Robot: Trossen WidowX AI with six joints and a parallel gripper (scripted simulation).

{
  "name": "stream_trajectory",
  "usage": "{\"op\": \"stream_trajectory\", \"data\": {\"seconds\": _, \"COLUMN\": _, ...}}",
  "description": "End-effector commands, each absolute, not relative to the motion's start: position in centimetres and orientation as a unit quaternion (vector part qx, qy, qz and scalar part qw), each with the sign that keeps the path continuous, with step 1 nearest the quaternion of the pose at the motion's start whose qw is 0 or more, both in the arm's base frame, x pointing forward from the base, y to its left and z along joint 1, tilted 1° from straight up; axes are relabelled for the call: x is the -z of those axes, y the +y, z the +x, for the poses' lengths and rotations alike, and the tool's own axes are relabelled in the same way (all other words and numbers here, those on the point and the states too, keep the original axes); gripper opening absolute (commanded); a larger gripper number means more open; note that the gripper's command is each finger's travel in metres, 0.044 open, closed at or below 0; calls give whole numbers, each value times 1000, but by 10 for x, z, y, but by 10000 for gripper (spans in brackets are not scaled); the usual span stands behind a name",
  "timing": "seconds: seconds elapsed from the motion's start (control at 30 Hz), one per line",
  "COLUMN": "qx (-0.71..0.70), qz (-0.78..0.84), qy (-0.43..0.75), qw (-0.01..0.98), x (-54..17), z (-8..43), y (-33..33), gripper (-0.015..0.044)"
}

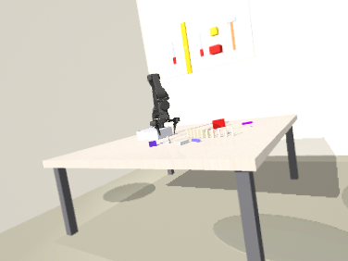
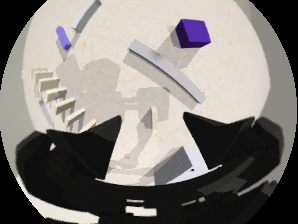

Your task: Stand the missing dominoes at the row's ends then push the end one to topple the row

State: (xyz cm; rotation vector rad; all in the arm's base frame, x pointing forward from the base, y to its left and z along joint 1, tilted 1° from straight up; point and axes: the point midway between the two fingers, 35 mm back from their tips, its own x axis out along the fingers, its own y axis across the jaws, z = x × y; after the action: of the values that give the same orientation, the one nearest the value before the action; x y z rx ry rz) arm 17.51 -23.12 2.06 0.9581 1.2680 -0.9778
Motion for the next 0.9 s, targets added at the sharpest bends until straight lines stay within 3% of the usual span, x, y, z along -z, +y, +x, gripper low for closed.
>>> {"op": "stream_trajectory", "data": {"seconds": 0.0, "qx": 420, "qz": 417, "qy": 550, "qw": 589, "x": -2, "z": 172, "y": -227, "gripper": 440}}
{"op": "stream_trajectory", "data": {"seconds": 0.6, "qx": 420, "qz": 417, "qy": 550, "qw": 589, "x": 13, "z": 171, "y": -229, "gripper": 440}}
{"op": "stream_trajectory", "data": {"seconds": 0.87, "qx": 420, "qz": 417, "qy": 550, "qw": 589, "x": 13, "z": 171, "y": -229, "gripper": 230}}
